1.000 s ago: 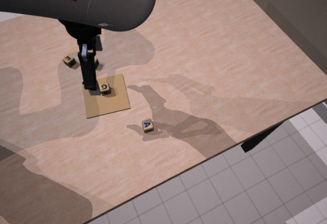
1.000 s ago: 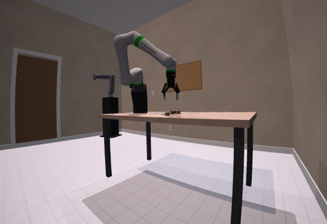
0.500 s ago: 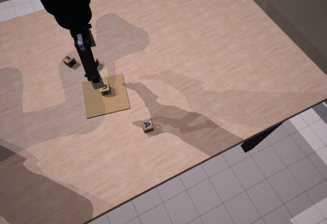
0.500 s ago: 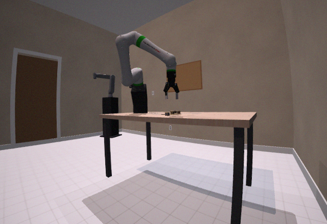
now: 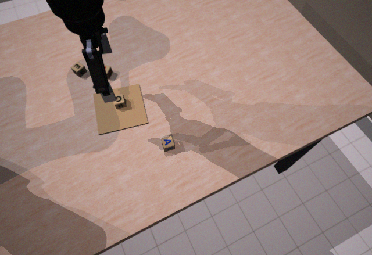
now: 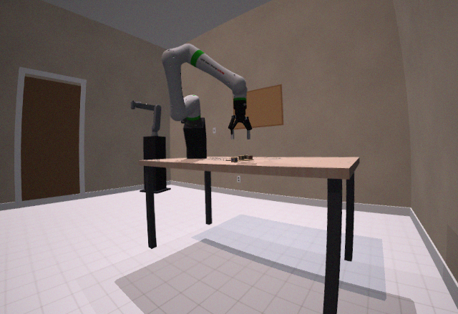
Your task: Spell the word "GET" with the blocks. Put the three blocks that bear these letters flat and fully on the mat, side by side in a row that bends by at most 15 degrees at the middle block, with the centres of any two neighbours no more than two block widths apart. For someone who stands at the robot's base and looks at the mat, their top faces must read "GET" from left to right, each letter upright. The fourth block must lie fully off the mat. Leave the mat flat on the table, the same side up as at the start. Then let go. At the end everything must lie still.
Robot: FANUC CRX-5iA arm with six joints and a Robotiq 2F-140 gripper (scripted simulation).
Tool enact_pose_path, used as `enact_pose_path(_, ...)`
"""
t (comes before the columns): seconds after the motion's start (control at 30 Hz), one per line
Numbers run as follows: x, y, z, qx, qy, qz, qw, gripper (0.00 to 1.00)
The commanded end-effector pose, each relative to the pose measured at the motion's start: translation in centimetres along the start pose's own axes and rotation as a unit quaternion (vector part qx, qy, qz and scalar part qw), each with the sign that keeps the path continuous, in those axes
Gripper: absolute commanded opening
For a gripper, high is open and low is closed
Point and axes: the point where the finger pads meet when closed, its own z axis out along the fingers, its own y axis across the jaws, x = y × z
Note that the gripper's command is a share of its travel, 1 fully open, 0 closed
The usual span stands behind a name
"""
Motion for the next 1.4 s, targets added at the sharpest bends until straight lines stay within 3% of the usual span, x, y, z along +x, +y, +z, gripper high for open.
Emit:
enact_pose_path(0.0, 0.0, 0.0, 0.3, 0.001, -0.001, 0.069, 0.998, 1.00)
enact_pose_path(0.37, 0.0, 0.0, 0.7, 0.001, -0.002, 0.183, 0.983, 1.00)
enact_pose_path(0.87, -0.1, 0.0, 1.6, 0.001, -0.002, 0.382, 0.924, 1.00)
enact_pose_path(0.93, -0.1, 0.0, 1.6, 0.001, -0.002, 0.382, 0.924, 1.00)
enact_pose_path(0.97, -0.1, 0.0, 1.7, 0.001, -0.002, 0.416, 0.909, 1.00)
enact_pose_path(1.37, -0.1, -0.1, 2.3, 0.000, -0.002, 0.544, 0.839, 1.00)
